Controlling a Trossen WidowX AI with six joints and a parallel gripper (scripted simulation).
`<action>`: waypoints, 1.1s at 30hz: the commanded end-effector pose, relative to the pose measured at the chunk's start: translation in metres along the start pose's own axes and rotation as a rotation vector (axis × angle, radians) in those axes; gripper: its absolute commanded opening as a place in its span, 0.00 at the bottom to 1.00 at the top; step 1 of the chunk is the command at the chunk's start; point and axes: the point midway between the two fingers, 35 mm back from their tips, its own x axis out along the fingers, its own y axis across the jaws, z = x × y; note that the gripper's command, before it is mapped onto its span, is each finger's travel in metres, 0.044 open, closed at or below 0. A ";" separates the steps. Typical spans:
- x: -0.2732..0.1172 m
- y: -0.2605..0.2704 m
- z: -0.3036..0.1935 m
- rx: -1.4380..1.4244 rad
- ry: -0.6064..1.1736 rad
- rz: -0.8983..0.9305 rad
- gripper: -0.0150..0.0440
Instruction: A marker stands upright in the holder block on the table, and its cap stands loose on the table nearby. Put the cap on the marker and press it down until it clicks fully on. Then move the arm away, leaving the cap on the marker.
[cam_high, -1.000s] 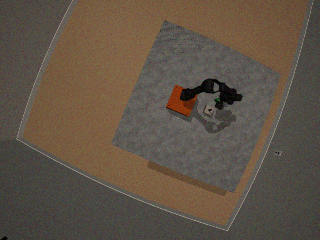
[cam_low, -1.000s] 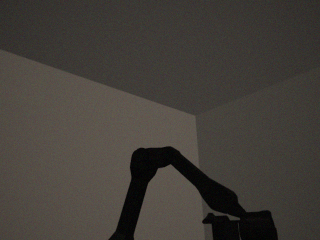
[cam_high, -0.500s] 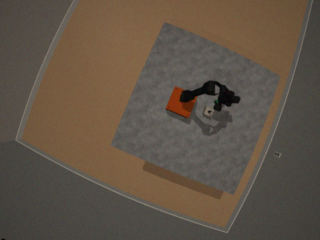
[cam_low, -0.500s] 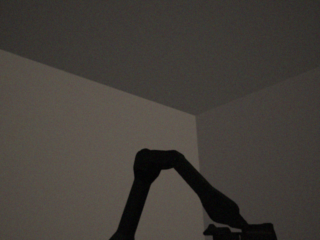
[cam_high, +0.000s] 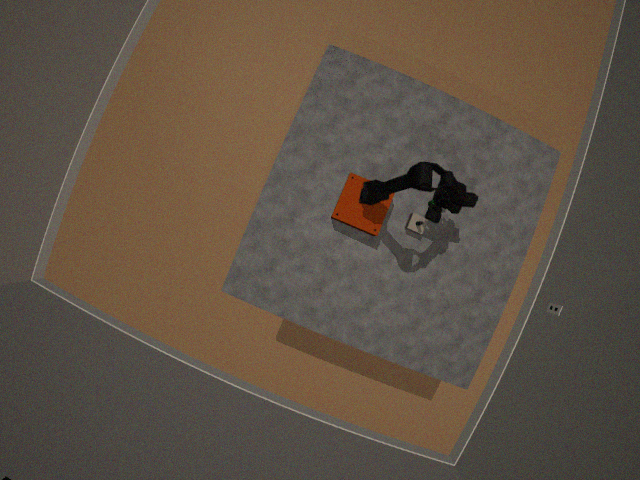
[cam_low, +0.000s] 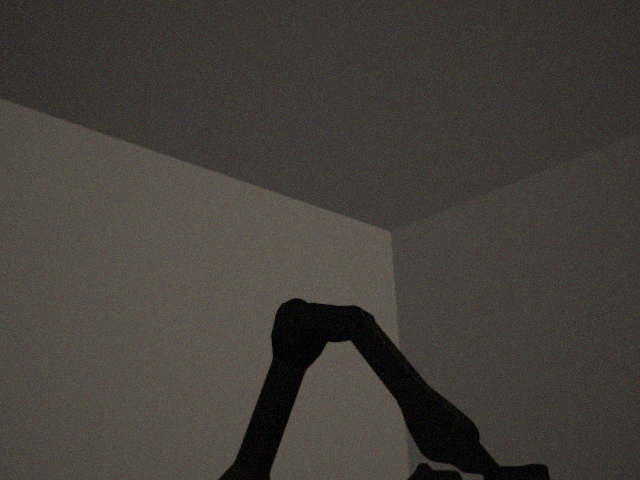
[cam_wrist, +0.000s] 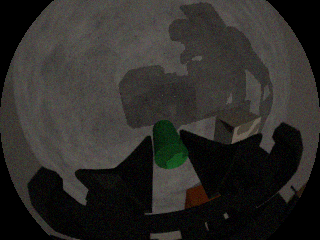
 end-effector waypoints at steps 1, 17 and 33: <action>0.001 0.000 0.000 0.004 0.002 0.003 0.45; -0.029 0.000 0.002 0.004 0.002 0.003 0.25; -0.064 -0.010 0.001 0.006 -0.004 0.000 0.25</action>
